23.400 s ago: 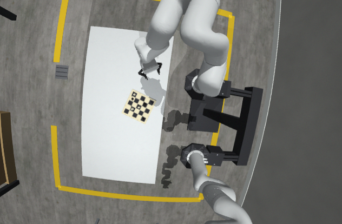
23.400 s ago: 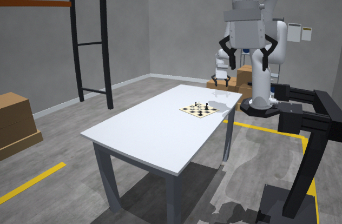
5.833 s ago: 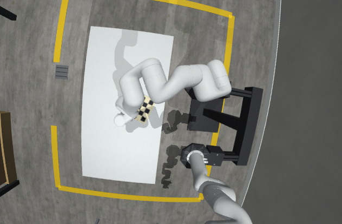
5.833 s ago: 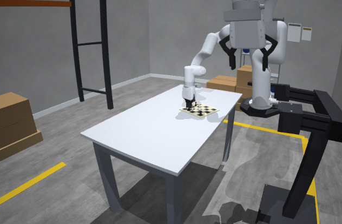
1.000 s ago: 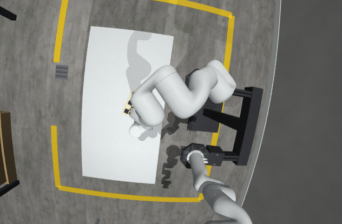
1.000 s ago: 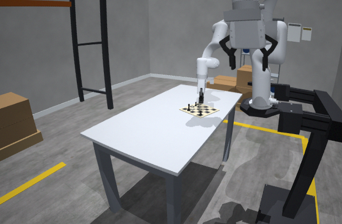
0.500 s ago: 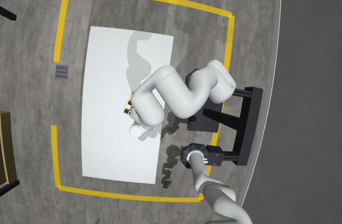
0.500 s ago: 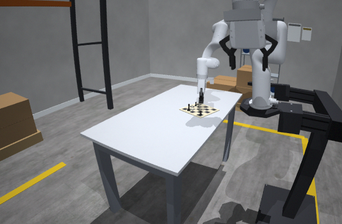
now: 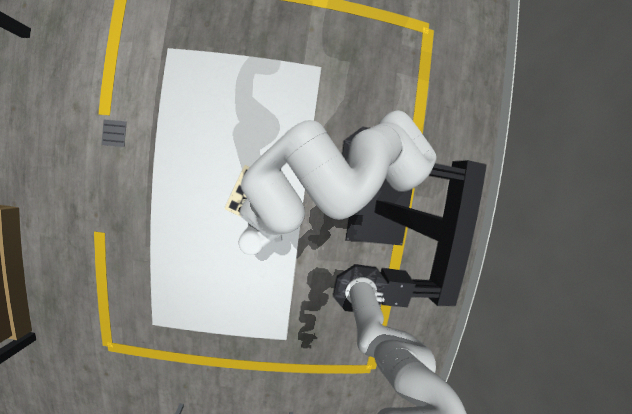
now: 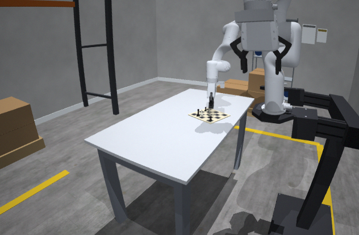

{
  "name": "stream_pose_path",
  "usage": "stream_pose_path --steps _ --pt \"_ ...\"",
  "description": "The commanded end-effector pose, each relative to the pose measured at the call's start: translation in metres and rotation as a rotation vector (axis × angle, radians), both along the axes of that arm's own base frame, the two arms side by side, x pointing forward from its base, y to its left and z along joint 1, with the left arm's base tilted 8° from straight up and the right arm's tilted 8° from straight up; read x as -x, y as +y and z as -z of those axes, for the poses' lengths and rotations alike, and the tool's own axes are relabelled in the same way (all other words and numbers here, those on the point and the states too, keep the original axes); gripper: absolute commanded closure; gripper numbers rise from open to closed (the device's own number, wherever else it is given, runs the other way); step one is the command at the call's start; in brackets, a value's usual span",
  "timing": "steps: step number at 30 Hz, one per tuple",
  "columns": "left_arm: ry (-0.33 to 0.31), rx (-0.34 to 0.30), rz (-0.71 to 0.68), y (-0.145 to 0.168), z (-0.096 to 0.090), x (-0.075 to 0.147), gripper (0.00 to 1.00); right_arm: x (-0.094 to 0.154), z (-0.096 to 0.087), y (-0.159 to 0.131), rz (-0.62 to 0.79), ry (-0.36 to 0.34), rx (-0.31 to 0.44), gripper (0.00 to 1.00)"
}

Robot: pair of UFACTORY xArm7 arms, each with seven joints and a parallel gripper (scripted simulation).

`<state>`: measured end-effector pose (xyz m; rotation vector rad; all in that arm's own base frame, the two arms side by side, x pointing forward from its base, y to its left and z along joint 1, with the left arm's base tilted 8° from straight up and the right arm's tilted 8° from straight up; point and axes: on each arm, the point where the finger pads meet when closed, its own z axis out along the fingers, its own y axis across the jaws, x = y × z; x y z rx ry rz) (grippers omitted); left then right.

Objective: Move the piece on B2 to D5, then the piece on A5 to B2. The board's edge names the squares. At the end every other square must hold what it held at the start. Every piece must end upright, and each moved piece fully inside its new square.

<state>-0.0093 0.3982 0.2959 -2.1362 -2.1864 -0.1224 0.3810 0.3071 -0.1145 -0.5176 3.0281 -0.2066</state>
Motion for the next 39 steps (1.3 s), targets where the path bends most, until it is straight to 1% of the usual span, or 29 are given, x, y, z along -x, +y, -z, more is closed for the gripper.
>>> stream_pose_path --steps 1,13,39 --pt "0.000 -0.005 0.000 0.001 -0.002 0.000 0.00 -0.001 -0.001 0.002 -0.001 -0.003 -0.003 0.65" --pt "0.000 -0.005 0.000 0.001 -0.002 0.000 0.00 -0.002 0.006 0.001 -0.001 -0.002 -0.004 0.65" --pt "0.000 -0.005 0.000 0.001 -0.002 0.000 0.00 -0.004 0.041 -0.003 -0.001 -0.002 -0.004 0.65"
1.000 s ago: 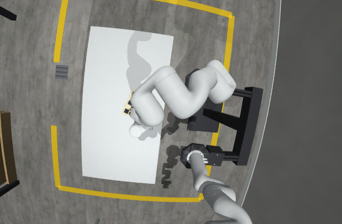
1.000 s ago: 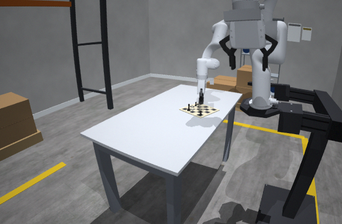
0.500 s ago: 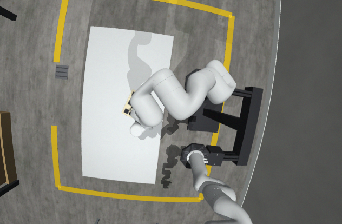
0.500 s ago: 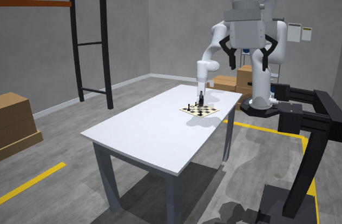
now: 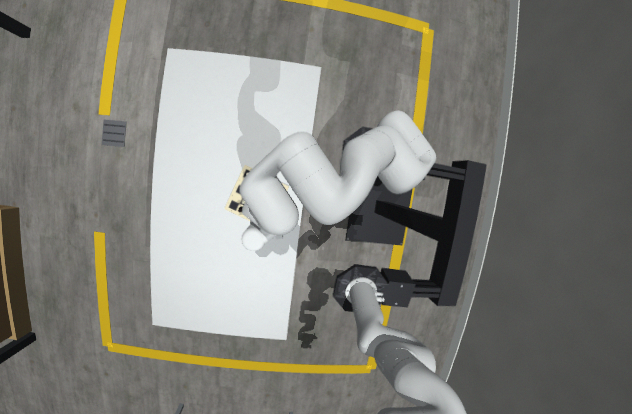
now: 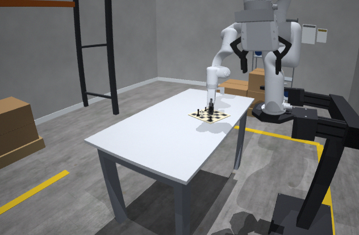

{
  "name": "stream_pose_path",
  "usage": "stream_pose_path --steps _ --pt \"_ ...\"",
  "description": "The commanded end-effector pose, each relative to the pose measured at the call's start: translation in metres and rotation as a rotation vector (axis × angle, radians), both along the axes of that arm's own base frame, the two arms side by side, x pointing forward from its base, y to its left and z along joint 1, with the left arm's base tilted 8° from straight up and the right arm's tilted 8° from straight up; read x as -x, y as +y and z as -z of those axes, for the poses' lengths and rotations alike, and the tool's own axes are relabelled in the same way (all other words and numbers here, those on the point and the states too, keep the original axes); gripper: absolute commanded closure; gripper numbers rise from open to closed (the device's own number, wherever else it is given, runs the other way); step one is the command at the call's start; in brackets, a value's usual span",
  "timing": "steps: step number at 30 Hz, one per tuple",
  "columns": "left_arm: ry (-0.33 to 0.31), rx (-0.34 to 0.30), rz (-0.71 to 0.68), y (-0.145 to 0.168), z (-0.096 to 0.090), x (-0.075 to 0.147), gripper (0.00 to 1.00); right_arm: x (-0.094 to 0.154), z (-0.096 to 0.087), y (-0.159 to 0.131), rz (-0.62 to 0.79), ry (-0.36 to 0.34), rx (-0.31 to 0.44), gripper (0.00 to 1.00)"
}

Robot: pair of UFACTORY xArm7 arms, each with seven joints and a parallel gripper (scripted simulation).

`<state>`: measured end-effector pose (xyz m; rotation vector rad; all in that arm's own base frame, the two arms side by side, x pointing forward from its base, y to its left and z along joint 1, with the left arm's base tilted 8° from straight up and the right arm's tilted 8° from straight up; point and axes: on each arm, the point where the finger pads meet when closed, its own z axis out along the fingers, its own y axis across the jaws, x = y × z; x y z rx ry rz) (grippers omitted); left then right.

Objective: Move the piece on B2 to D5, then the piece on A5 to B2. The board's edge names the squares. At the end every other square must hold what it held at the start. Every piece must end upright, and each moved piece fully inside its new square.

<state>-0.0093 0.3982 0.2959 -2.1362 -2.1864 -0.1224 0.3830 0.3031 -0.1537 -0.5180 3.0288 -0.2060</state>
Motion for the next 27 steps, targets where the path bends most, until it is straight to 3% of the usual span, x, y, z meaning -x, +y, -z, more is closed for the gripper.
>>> stream_pose_path --steps 1,27 --pt "0.000 -0.005 0.000 0.0009 -0.0018 0.0001 0.00 -0.0016 0.0027 0.0014 -0.001 -0.003 -0.003 0.65" --pt "0.000 -0.005 0.000 0.0009 -0.0018 0.0001 0.00 -0.0020 0.0110 0.0005 -0.001 -0.003 -0.003 0.65"
